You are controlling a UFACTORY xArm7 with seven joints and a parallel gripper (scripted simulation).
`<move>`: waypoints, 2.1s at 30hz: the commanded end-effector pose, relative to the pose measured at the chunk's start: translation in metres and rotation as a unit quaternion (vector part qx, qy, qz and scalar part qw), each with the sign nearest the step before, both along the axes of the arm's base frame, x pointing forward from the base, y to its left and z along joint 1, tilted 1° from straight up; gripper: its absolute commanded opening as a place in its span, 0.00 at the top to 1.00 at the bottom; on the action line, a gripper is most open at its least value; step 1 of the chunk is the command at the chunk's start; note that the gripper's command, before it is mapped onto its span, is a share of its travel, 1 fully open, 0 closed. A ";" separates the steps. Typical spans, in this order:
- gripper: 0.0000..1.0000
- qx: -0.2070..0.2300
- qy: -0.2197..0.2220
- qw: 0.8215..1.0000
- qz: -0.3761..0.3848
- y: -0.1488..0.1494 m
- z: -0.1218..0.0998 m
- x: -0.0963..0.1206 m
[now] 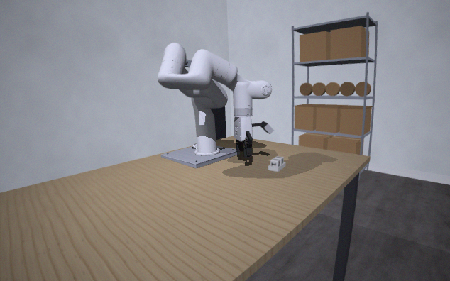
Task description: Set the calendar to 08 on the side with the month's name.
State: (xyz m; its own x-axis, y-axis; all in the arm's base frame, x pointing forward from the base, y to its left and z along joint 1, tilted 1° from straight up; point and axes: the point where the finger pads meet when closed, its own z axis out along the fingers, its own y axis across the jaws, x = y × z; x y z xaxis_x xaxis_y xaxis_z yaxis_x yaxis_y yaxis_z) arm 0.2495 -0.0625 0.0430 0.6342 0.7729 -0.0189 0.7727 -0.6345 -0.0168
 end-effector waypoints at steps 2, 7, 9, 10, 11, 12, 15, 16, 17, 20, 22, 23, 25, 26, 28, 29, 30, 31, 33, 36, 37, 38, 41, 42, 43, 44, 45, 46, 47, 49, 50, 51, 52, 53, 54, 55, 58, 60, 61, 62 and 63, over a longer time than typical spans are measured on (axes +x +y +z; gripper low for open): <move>0.00 0.000 -0.001 1.000 0.000 0.000 0.000 0.013; 0.00 0.000 -0.001 1.000 0.000 0.000 0.000 0.023; 0.00 0.000 -0.001 1.000 0.000 0.000 0.000 0.024; 0.00 0.000 -0.001 1.000 0.000 0.000 0.000 0.026; 0.00 0.000 -0.001 1.000 0.000 0.000 0.000 0.029; 0.00 0.000 -0.001 1.000 0.000 -0.001 0.000 0.032; 0.00 0.000 -0.001 1.000 0.000 -0.001 0.000 0.036; 0.00 0.000 -0.001 1.000 0.000 -0.001 0.000 0.040; 0.00 0.000 -0.001 1.000 0.000 -0.001 0.000 0.043; 0.00 0.000 -0.001 1.000 0.000 -0.001 0.000 0.045; 0.00 0.000 -0.001 1.000 0.000 -0.001 0.000 0.046; 0.00 0.000 -0.001 1.000 0.000 -0.001 0.000 0.048; 0.00 0.000 -0.001 1.000 0.000 -0.001 -0.001 0.055; 0.00 0.000 -0.001 1.000 0.000 -0.001 -0.001 0.059; 0.00 0.000 -0.001 1.000 0.000 -0.001 -0.001 0.065; 0.00 0.000 -0.001 1.000 0.000 -0.001 -0.001 0.067; 0.00 0.000 -0.001 1.000 0.000 -0.001 -0.001 0.068; 0.00 0.000 -0.001 1.000 0.000 -0.001 -0.001 0.068; 0.00 0.000 -0.001 1.000 0.000 -0.001 -0.001 0.068; 0.00 0.000 -0.001 1.000 0.000 -0.001 -0.002 0.068; 0.00 0.000 -0.001 1.000 0.000 -0.001 -0.003 0.068; 0.00 0.000 -0.001 1.000 0.000 -0.001 -0.005 0.068; 0.00 0.000 -0.001 1.000 0.000 -0.001 -0.012 0.068; 0.00 0.000 -0.001 1.000 0.000 -0.001 -0.015 0.068; 0.00 0.000 -0.001 1.000 0.000 -0.001 -0.017 0.068; 0.00 0.000 -0.001 1.000 0.000 -0.001 -0.020 0.068; 0.00 0.000 -0.001 1.000 0.000 -0.001 -0.022 0.068; 0.00 0.000 -0.001 1.000 0.000 -0.001 -0.024 0.068; 0.00 0.000 -0.001 1.000 0.000 -0.001 -0.026 0.068; 0.00 0.000 -0.001 1.000 0.000 -0.001 -0.026 0.068; 0.00 0.000 -0.001 1.000 0.000 -0.001 -0.027 0.068; 0.00 0.000 -0.001 1.000 0.000 -0.001 -0.028 0.068; 0.00 0.000 -0.001 1.000 0.000 -0.001 -0.028 0.068; 0.00 0.000 -0.001 1.000 0.000 -0.001 -0.028 0.068; 0.00 0.000 -0.001 1.000 0.000 -0.001 -0.028 0.068; 0.00 0.000 -0.001 1.000 0.000 -0.001 -0.028 0.068; 0.00 0.000 -0.001 1.000 0.000 -0.001 -0.028 0.068; 0.00 0.000 -0.001 1.000 0.000 -0.001 -0.028 0.068; 0.00 0.000 -0.001 1.000 0.000 -0.001 -0.028 0.068; 0.00 0.000 -0.001 1.000 0.000 -0.001 -0.028 0.068; 0.00 0.000 -0.001 1.000 0.000 -0.001 -0.028 0.068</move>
